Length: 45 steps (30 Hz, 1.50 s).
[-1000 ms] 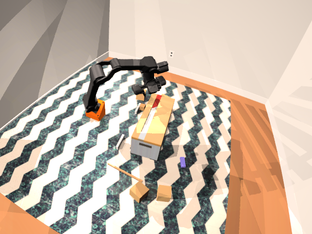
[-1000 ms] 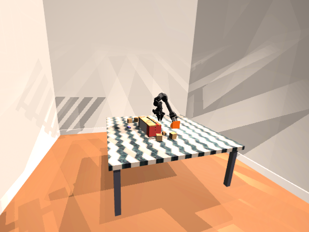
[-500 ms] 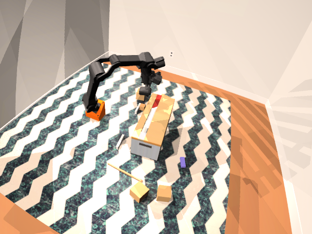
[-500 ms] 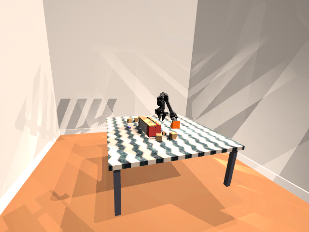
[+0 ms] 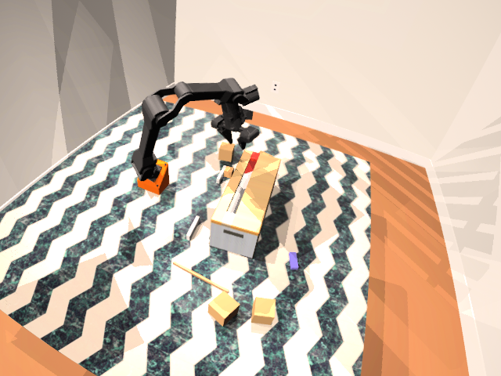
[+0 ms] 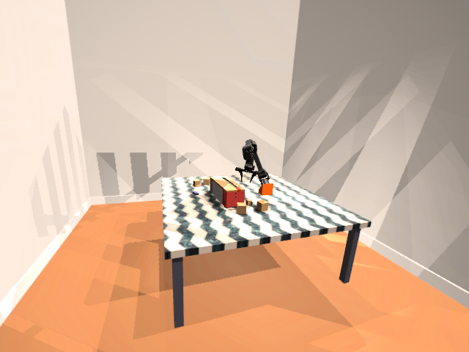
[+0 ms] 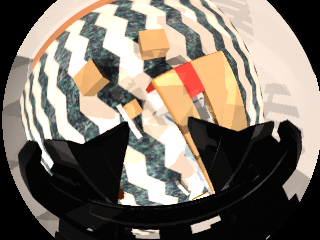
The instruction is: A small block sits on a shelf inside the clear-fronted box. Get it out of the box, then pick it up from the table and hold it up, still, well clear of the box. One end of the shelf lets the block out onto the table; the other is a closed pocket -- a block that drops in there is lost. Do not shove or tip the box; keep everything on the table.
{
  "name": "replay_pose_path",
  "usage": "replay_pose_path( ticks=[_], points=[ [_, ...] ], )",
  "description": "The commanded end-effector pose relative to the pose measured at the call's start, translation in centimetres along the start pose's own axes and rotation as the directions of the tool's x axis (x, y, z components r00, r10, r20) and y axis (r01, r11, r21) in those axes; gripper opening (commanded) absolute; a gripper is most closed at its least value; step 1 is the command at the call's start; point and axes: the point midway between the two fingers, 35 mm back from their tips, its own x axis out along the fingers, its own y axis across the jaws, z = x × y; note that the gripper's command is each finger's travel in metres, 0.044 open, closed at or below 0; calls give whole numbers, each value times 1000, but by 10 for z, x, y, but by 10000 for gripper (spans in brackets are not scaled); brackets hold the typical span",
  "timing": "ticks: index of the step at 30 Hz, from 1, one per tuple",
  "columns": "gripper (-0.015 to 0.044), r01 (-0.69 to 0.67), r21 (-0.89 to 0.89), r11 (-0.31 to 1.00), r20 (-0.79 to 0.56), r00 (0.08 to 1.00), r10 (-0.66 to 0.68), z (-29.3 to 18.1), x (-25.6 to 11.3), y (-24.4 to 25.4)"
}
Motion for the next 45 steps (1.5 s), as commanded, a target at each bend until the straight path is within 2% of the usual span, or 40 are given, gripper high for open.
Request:
replay_pose_path(
  ticks=[1,6,10,17,19,37,45],
  points=[
    [285,37,-803,595,-38,993,-114,6,6,15],
    [285,8,-953,303,-40,988,-152,9,4,18],
    [285,-31,-998,47,-39,982,-184,11,3,22],
    [285,-127,-914,-385,-37,972,-232,14,1,26],
    [285,-144,-881,-450,-37,970,-239,14,1,27],
    [285,-146,-877,-458,-37,970,-240,14,3,27],
    [285,-148,-877,-457,-38,970,-242,-9,90,37]
  ],
)
